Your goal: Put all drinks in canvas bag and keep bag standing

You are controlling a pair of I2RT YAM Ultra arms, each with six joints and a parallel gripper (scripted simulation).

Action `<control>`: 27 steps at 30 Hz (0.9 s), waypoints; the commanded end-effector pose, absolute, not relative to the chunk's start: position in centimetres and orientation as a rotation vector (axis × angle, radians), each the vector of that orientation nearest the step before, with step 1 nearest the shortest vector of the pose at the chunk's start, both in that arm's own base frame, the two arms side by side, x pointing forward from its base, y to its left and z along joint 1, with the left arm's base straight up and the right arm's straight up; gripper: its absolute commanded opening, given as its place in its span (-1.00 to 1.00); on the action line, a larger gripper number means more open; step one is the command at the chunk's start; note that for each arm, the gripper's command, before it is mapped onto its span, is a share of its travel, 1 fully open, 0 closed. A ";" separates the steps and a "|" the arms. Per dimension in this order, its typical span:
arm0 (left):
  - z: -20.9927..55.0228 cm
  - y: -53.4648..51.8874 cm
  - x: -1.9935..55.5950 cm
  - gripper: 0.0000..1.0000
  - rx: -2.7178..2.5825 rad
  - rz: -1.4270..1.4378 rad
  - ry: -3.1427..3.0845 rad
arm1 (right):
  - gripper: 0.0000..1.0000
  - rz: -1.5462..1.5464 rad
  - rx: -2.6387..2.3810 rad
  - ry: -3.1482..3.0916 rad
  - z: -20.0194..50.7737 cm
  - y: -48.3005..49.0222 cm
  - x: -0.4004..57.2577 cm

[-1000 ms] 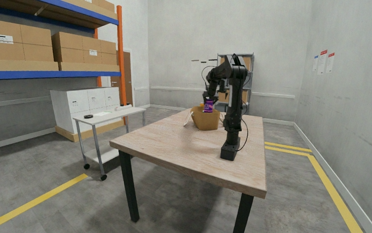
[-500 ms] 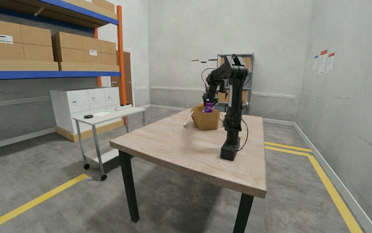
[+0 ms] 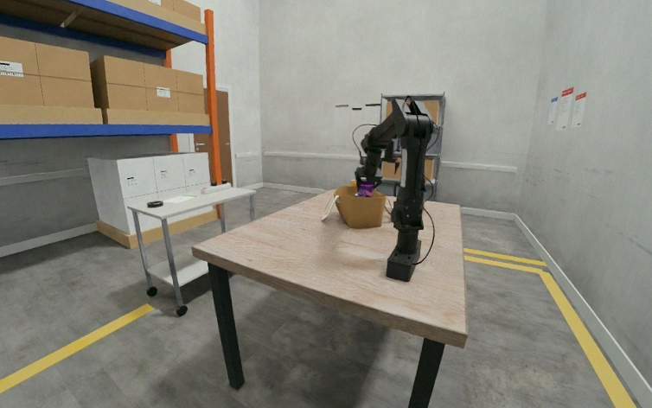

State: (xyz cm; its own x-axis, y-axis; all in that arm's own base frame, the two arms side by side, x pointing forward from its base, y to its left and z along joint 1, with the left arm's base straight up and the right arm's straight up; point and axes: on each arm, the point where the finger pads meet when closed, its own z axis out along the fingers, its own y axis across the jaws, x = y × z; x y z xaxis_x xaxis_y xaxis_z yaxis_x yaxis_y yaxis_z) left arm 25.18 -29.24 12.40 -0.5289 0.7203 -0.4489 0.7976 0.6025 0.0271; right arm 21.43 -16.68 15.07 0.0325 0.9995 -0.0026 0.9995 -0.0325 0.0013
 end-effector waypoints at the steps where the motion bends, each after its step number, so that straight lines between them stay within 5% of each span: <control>1: 13.1 -30.6 26.4 0.40 1.169 -0.288 2.345 | 1.00 -0.020 2.256 2.167 15.4 -17.4 21.8; 27: 9.8 -30.7 26.2 0.40 1.181 -0.283 2.355 | 1.00 -0.020 2.256 2.167 15.4 -17.4 21.8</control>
State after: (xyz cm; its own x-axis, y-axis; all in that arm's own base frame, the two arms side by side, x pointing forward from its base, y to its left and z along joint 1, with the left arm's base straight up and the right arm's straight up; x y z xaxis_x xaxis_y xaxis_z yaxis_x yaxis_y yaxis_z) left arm 25.28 -29.36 9.12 -0.5295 0.7210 -0.4469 0.7977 0.6025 0.0269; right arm 21.43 -16.68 15.07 0.0325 0.9995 -0.0026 0.9995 -0.0325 0.0013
